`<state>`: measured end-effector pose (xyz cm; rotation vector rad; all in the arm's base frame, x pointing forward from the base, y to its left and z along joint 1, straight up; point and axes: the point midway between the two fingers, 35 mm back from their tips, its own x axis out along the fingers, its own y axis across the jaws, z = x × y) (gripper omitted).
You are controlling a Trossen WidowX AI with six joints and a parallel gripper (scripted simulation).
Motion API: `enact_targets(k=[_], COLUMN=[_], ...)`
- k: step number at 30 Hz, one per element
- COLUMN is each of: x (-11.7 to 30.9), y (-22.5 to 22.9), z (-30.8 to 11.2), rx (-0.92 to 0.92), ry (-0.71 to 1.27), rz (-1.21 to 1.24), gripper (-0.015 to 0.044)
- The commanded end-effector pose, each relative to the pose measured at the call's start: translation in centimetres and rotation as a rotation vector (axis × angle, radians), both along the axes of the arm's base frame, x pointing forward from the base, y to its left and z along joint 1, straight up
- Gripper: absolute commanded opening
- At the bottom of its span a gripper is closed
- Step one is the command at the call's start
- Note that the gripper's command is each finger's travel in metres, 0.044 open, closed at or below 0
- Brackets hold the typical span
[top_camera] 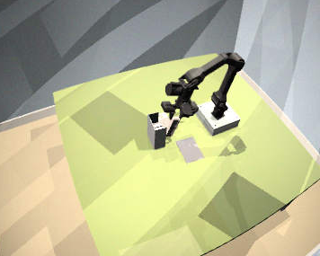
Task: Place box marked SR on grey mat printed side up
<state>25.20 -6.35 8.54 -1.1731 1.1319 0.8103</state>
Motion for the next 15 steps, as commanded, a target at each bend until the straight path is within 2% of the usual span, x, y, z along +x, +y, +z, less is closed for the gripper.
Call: enact_targets(k=[1,15], x=[0.6,2.8], y=[-0.1,-0.7], z=[0.1,0.2], rx=[0.01,0.049], ry=[0.037,0.189], rz=[-0.002,-0.002], gripper=[0.0237,0.0237])
